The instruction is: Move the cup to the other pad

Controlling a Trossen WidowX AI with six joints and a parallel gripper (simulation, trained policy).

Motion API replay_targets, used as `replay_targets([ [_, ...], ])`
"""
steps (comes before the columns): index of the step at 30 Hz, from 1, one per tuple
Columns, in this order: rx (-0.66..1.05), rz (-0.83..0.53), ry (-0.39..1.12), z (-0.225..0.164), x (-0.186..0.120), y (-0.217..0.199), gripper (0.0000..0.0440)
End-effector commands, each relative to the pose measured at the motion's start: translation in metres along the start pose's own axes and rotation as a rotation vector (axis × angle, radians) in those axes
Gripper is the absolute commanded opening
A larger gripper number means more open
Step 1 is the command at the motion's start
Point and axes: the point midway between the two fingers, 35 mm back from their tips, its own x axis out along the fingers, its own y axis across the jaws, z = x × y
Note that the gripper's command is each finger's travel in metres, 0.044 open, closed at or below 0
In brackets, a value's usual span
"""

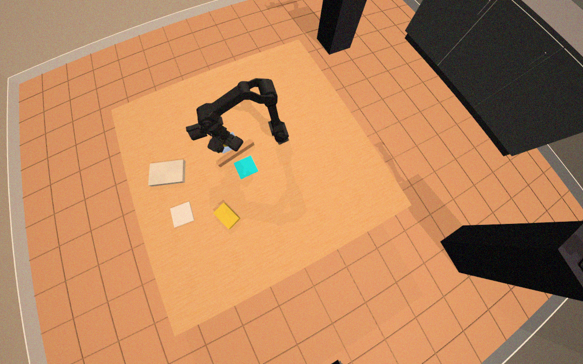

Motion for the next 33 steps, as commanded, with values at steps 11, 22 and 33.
replay_targets([
  [11, -0.082, -0.038, -0.06, 0.026, -0.029, 0.022, 0.001],
  [22, -0.136, -0.069, -0.102, 0.046, -0.039, 0.048, 0.0],
  [33, -0.178, -0.091, -0.138, 0.062, -0.041, 0.08, 0.0],
])
